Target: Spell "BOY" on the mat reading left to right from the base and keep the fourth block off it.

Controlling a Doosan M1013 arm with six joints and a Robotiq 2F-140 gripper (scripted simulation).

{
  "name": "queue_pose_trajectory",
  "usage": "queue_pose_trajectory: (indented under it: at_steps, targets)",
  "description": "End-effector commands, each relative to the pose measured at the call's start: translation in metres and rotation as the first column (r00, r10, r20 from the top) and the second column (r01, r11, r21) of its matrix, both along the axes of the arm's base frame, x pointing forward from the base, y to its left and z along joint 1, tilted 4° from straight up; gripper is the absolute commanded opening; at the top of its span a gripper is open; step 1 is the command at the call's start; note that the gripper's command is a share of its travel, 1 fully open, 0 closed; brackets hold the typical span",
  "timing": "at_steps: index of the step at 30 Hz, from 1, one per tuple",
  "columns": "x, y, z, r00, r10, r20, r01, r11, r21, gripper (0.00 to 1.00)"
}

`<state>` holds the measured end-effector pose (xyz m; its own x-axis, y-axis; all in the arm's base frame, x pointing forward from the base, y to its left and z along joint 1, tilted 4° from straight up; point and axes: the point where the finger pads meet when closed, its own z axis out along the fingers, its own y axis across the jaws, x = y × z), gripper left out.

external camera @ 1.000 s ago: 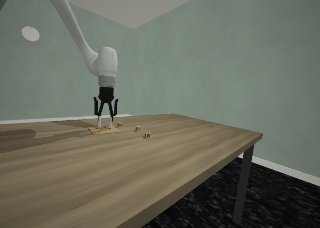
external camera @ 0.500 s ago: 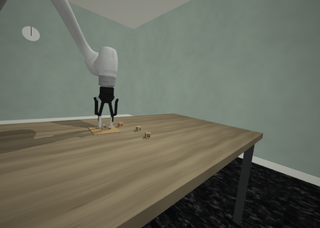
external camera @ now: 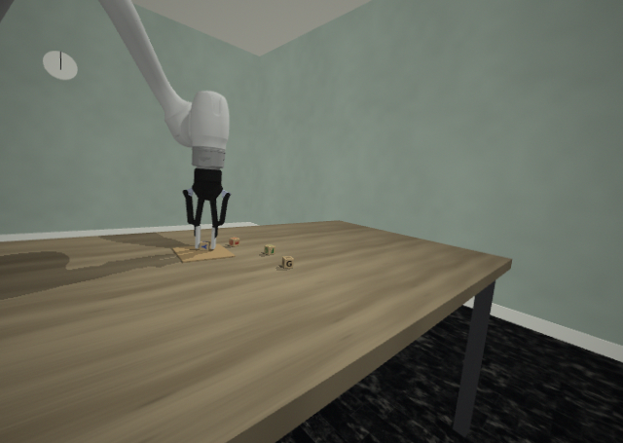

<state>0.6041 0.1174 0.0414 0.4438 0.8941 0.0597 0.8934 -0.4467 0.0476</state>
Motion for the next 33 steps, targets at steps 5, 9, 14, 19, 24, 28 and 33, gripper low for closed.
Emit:
queue_pose_trajectory:
  at_steps: [5, 9, 14, 19, 24, 28, 33]
  targets:
    - [-0.0033, 0.0020, -0.0049, 1.000, -0.003, -0.005, 0.003, 1.000, 0.001, 0.13]
    - [-0.0033, 0.0020, -0.0049, 1.000, -0.003, -0.005, 0.003, 1.000, 0.001, 0.13]
    - [-0.0033, 0.0020, -0.0049, 1.000, -0.003, -0.005, 0.003, 1.000, 0.001, 0.13]
    - [-0.0033, 0.0020, -0.0049, 1.000, -0.003, -0.005, 0.003, 1.000, 0.001, 0.13]
    - [-0.0033, 0.0020, -0.0049, 1.000, -0.003, -0.005, 0.003, 1.000, 0.001, 0.13]
    - [-0.0033, 0.0020, -0.0049, 1.000, -0.003, -0.005, 0.003, 1.000, 0.001, 0.13]
    - [-0.0033, 0.0020, -0.0049, 1.000, -0.003, -0.005, 0.003, 1.000, 0.001, 0.13]
